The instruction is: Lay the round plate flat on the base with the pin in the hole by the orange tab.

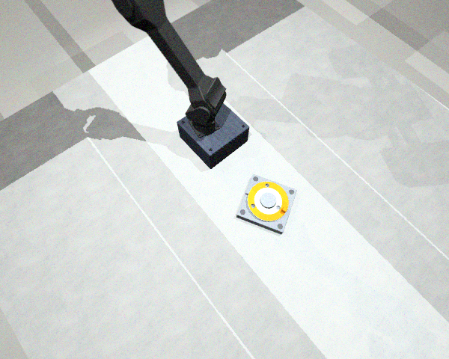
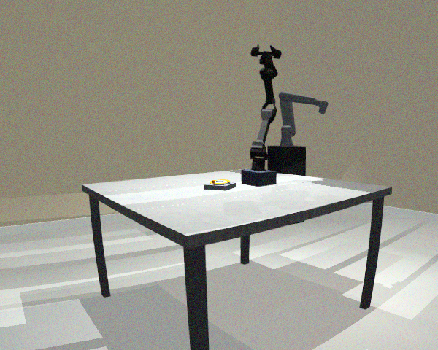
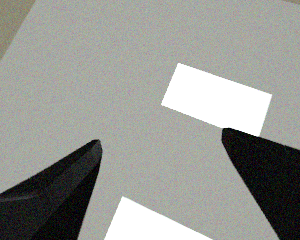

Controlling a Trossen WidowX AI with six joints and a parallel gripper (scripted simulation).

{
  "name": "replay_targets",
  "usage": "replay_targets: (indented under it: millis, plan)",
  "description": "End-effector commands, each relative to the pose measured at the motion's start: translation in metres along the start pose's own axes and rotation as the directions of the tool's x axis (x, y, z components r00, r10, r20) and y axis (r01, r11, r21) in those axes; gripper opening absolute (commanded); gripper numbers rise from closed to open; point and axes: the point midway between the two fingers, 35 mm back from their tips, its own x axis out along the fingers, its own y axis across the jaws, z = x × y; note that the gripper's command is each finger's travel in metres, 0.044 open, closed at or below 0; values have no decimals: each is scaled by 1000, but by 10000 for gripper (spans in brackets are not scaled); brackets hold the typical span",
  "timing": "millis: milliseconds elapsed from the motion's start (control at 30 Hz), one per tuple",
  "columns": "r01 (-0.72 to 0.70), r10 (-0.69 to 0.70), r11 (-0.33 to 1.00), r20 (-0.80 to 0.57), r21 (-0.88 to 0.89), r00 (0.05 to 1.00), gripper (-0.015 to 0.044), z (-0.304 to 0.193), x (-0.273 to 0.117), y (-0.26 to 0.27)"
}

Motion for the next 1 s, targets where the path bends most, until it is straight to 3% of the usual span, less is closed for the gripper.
replay_targets:
  millis: [0,100,300,467,800,967]
  plan:
    - [1,-2,1000,-14,-6,1000,374,-2,-1,-1]
    - [54,-85,989,-227,-140,970,295,-70,-25,-42]
    - [26,-134,958,-361,-287,923,137,-116,-52,-73]
    - [14,-246,908,-506,-418,827,6,-167,-94,-124]
    - [-12,-485,803,-665,-596,568,0,-224,-190,-223]
    - [-50,-601,742,-695,-669,395,0,-239,-251,-273]
